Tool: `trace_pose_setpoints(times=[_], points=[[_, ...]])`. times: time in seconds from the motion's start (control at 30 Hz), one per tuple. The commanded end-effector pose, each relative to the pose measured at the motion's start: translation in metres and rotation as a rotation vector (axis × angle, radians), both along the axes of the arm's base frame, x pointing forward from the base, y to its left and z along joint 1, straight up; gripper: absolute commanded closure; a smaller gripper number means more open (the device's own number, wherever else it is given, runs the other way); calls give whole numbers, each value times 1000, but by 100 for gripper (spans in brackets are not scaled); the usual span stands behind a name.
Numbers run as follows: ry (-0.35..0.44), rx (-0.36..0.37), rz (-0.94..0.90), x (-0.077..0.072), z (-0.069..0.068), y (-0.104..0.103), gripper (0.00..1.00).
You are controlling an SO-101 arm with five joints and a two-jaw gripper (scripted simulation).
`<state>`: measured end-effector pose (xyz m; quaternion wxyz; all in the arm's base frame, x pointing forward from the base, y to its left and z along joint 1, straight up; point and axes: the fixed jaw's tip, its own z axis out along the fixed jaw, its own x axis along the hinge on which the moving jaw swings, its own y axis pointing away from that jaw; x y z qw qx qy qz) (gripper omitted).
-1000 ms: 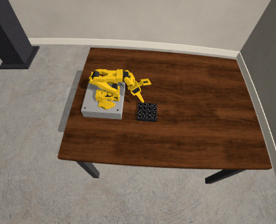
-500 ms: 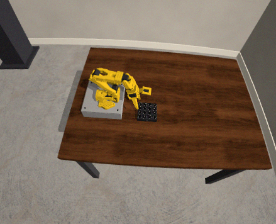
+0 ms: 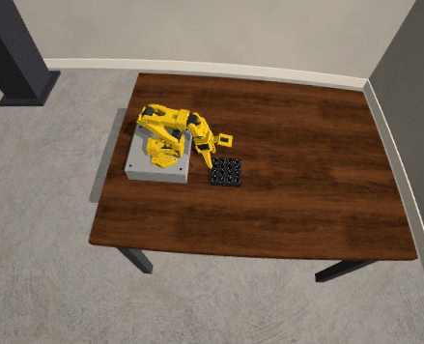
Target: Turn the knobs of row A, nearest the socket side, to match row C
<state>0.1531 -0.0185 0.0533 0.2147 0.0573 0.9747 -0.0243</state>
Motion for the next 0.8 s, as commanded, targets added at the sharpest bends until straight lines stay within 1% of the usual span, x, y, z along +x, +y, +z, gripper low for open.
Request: trace_pose_setpoints(times=[0.0, 0.77], points=[[2, 4, -13, 0, 1, -1, 60], [5, 7, -26, -1, 2, -2, 60]])
